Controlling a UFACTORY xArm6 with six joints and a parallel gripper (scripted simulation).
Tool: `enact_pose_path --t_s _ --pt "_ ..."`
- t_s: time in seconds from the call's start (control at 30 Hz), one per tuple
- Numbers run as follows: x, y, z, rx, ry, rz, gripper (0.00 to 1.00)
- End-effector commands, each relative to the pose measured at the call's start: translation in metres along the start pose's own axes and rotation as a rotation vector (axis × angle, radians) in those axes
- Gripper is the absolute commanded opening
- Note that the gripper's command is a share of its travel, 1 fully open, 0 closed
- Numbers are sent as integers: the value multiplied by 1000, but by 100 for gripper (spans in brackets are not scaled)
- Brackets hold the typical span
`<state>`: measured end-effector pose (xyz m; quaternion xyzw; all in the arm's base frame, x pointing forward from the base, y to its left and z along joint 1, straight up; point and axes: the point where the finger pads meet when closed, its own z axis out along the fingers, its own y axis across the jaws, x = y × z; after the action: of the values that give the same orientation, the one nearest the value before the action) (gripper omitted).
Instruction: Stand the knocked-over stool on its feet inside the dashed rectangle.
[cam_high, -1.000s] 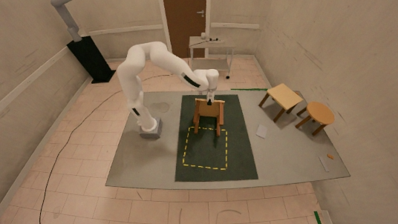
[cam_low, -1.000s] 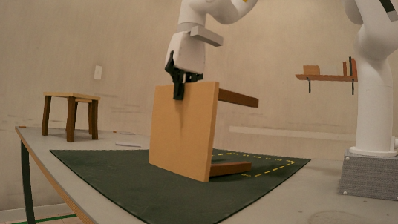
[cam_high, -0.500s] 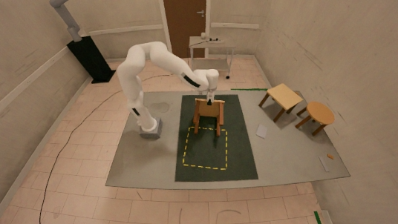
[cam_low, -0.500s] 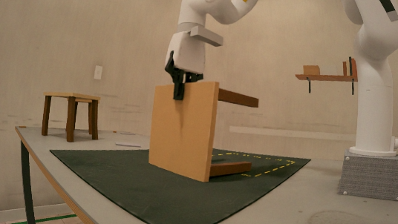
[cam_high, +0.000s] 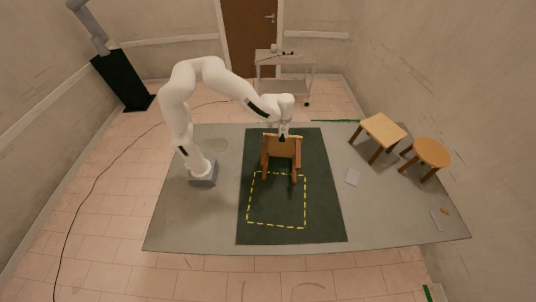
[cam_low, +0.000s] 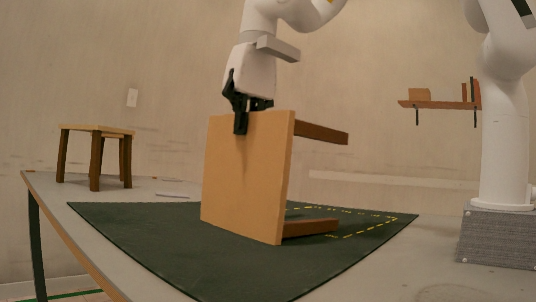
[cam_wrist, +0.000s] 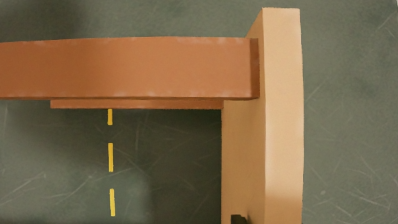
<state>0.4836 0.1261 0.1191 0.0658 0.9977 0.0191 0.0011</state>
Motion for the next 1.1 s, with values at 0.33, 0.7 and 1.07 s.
enact_pose_path --t_s 0.33,0.7,1.07 --pt "-1 -1 -3 -8 -4 0 21" --pt "-1 -5 -7 -31 -4 0 21" --pt "-1 -17 -18 -88 -4 0 21"
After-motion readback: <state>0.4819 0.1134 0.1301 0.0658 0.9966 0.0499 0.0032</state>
